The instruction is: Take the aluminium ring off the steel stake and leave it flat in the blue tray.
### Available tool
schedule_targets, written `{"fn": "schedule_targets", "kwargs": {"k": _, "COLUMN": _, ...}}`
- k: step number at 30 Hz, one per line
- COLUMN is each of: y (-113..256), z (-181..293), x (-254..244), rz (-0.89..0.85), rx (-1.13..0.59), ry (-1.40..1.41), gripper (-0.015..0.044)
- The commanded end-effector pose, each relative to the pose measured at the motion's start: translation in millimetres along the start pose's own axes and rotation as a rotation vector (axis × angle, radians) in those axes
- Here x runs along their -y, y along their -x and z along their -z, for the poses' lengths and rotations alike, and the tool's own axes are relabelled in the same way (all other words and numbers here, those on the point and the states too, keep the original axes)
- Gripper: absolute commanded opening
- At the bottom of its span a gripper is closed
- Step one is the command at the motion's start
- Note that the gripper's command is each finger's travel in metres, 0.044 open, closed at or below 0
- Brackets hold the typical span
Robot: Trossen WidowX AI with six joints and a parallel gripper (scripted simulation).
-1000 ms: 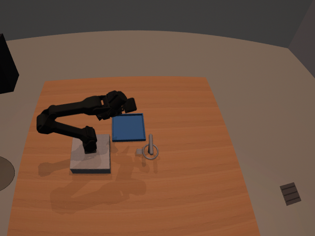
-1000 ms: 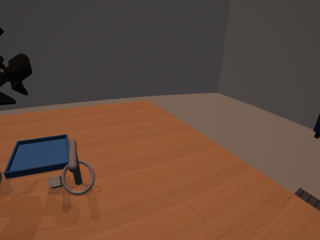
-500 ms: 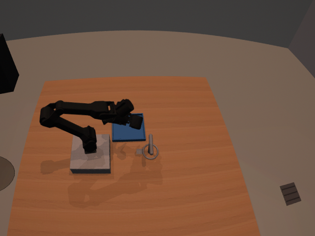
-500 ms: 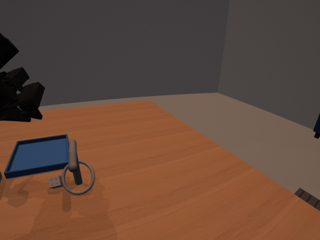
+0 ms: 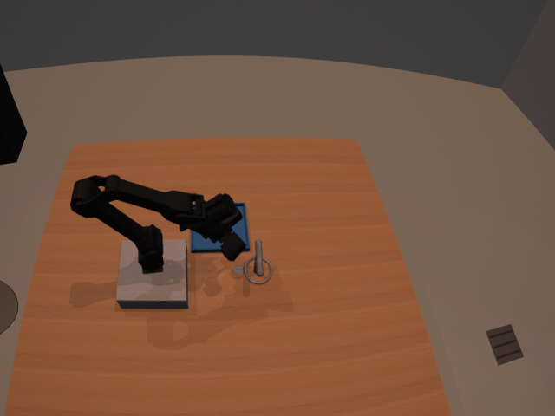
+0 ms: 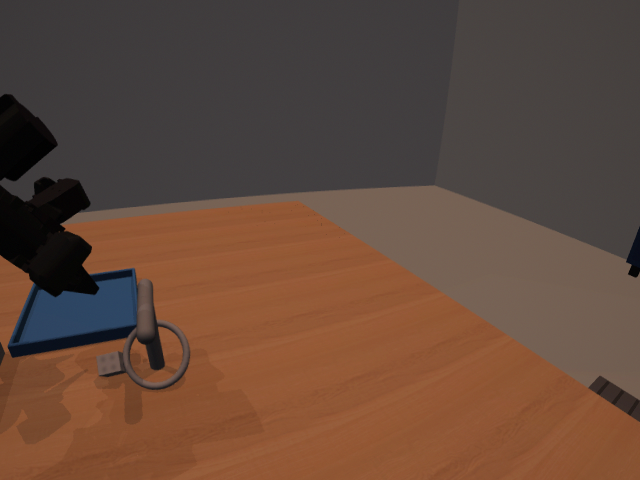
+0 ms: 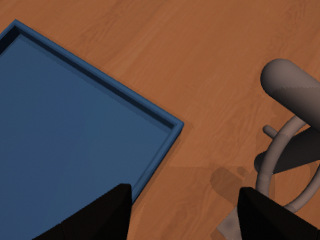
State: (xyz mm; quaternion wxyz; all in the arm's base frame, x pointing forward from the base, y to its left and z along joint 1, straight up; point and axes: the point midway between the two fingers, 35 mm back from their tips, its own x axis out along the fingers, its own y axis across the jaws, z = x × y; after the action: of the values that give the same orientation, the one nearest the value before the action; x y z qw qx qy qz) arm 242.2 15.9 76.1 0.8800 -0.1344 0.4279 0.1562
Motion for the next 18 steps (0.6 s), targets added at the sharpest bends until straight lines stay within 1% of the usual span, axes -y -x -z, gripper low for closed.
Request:
{"fn": "schedule_targets", "kwargs": {"k": 1, "y": -7.8, "z": 11.0, "x": 8.6, "rz": 0.041, "rx": -0.037, "ry": -0.104, "gripper": 0.02}}
{"fn": "schedule_targets", "kwargs": {"k": 14, "y": -26.9, "z": 53.0, "x": 36.5, "rz": 0.214, "rx": -0.126, "ry": -0.49, "gripper": 0.02}}
{"fn": "schedule_targets", "kwargs": {"k": 18, "y": -27.6, "z": 55.2, "x": 37.8, "rz": 0.224, "rx": -0.129, "ry": -0.509, "gripper": 0.02}}
